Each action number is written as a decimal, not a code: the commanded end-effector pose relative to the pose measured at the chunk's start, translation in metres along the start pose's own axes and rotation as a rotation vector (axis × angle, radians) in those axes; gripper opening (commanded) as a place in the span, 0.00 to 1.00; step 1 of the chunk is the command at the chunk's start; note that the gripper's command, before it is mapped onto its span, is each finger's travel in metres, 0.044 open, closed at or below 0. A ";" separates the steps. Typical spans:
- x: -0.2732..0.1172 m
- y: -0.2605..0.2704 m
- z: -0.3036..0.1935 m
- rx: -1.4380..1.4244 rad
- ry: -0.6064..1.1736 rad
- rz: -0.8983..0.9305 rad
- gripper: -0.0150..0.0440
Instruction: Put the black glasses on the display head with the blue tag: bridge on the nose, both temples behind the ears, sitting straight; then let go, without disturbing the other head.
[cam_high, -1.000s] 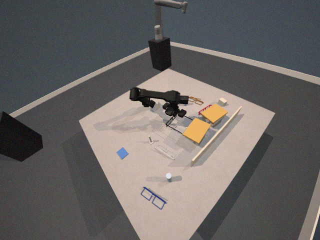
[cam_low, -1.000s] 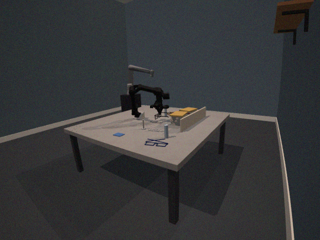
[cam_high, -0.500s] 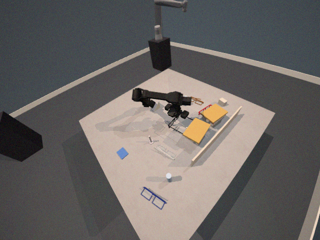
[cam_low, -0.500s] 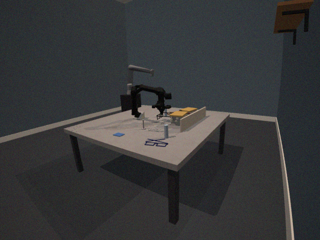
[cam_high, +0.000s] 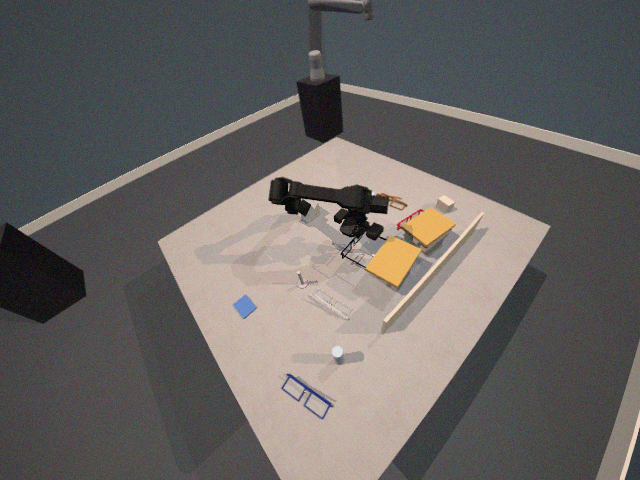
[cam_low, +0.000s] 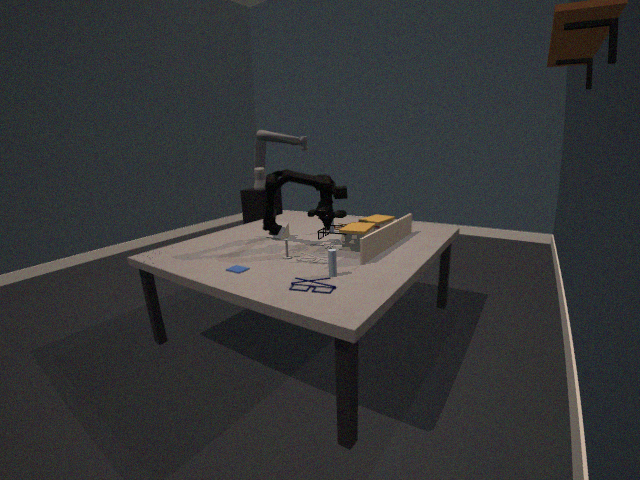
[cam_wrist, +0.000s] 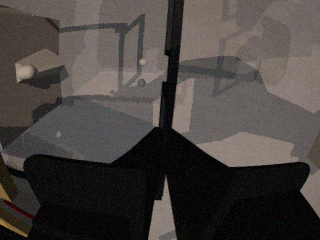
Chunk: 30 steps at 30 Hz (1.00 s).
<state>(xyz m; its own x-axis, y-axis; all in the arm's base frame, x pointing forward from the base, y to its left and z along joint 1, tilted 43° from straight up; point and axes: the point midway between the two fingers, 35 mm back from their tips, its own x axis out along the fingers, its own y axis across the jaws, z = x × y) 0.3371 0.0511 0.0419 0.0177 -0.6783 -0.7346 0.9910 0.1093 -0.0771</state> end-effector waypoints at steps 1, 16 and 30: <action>0.000 0.006 0.001 -0.005 -0.004 0.002 0.25; -0.001 0.028 0.001 -0.004 -0.004 0.003 0.25; -0.001 0.048 0.001 -0.003 -0.004 0.004 0.25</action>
<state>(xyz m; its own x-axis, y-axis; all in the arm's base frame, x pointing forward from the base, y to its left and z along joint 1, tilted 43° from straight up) 0.3804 0.0562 0.0393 0.0196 -0.6781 -0.7347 0.9912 0.1095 -0.0746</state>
